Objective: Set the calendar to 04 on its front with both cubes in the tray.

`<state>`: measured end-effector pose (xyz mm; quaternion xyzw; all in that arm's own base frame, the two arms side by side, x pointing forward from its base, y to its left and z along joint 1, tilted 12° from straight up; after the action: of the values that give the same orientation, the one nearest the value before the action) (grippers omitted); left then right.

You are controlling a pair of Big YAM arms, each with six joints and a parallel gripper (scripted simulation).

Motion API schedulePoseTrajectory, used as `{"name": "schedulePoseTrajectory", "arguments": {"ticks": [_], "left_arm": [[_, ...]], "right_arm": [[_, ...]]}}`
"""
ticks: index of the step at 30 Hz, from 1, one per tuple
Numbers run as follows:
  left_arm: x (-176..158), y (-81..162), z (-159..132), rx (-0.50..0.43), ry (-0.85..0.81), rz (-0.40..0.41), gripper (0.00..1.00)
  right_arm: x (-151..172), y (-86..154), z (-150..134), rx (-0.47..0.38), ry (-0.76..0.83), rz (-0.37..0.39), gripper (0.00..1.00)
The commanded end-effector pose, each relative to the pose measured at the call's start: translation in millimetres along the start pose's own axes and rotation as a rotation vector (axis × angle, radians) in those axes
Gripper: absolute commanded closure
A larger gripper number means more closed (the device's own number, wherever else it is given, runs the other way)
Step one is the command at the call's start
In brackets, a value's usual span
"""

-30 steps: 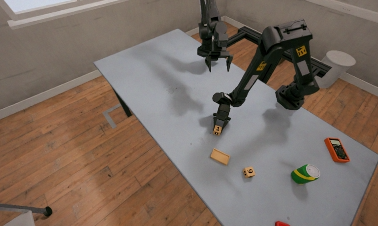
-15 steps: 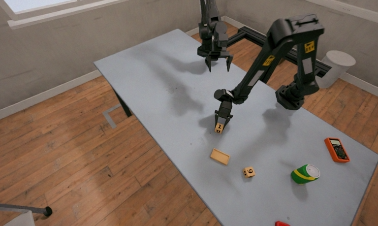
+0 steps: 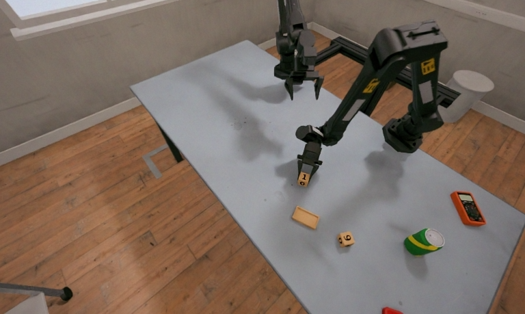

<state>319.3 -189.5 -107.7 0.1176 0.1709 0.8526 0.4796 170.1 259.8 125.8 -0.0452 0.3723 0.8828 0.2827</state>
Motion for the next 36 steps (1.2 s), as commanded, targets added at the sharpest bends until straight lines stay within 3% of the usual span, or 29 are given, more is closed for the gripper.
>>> {"name": "schedulePoseTrajectory", "arguments": {"ticks": [1, 8, 16, 21, 25, 28, 31, 33, 36], "left_arm": [[-10.3, -7.3, -1.7, -0.019, 0.018, -0.018, 0.65], [-17.3, -12.3, 7.1, -0.019, 0.027, -0.016, 0.65], [-44.7, -39.1, 28.1, 0.089, -0.077, -0.014, 0.65], [-90.6, -81.2, 80.1, 0.318, -0.212, -0.091, 0.65], [-109.3, -101.3, 111.0, 0.489, -0.285, -0.151, 0.65], [-105.0, -114.4, 100.1, 0.659, -0.381, -0.142, 0.65], [-105.0, -122.0, 109.5, 0.795, -0.44, -0.152, 0.65], [-105.0, -122.0, 109.5, 0.795, -0.44, -0.152, 0.65], [-103.3, -128.2, 120.7, 0.949, -0.482, -0.164, 0.65]], "right_arm": [[-2.5, -2.2, 5.0, -0.006, -0.008, -0.006, 0.0], [-2.5, -2.2, 5.0, -0.006, -0.008, -0.006, 0.0], [-2.5, -2.2, 5.0, -0.006, -0.008, -0.006, 0.0], [-2.5, -2.2, 5.0, -0.006, -0.008, -0.006, 0.0], [-2.5, -2.2, 5.0, -0.006, -0.008, -0.006, 0.0], [-2.5, -2.2, 5.0, -0.006, -0.008, -0.006, 0.0], [-2.5, -2.2, 5.0, -0.006, -0.008, -0.006, 0.0], [-2.5, -2.2, 5.0, -0.006, -0.008, -0.006, 0.0], [-2.5, -2.2, 5.0, -0.006, -0.008, -0.006, 0.0]]}}
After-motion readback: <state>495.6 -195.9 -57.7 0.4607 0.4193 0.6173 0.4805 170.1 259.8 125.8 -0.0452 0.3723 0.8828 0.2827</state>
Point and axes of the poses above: on each arm, the point where the finger pads meet when closed, its own y axis back along the fingers, its own x axis across the jaws, z = x × y, the point moved 10 cm from there along y, back along the fingers, and after that the axes turned 11 degrees about y, right-handed, at the moved point
